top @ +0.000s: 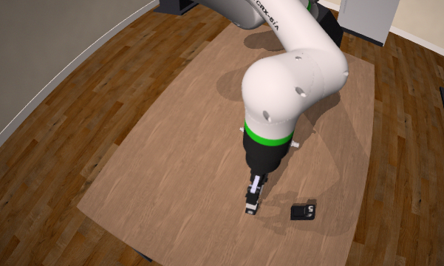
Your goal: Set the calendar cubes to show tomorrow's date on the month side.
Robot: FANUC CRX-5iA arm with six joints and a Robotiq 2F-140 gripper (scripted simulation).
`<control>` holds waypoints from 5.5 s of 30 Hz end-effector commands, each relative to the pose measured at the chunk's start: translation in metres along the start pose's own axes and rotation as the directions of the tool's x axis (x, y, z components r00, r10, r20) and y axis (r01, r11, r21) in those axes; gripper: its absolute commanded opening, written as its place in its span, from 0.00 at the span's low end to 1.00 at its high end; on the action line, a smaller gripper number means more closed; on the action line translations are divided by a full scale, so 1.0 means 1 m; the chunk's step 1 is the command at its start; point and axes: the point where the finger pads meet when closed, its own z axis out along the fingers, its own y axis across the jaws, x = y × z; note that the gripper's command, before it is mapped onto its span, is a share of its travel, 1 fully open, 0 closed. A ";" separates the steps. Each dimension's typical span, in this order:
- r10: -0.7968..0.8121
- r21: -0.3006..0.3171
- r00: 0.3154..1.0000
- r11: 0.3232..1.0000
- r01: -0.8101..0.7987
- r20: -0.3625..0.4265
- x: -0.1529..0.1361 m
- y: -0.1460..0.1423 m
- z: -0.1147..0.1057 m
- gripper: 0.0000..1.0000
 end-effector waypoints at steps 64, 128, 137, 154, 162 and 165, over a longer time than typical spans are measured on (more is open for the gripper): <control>0.000 0.001 1.000 1.000 0.000 0.000 -0.001 0.000 0.032 0.35; -0.001 -0.002 0.877 1.000 0.000 -0.480 -0.010 0.000 -0.007 0.35; -0.001 -0.002 0.836 1.000 0.000 -0.549 -0.014 0.000 -0.005 0.35; 0.000 0.001 0.707 1.000 0.000 -0.707 -0.020 0.000 -0.002 0.35; 0.000 0.001 0.707 1.000 0.000 -0.707 -0.020 0.000 -0.002 0.35; 0.000 0.001 0.707 1.000 0.000 -0.707 -0.020 0.000 -0.001 0.35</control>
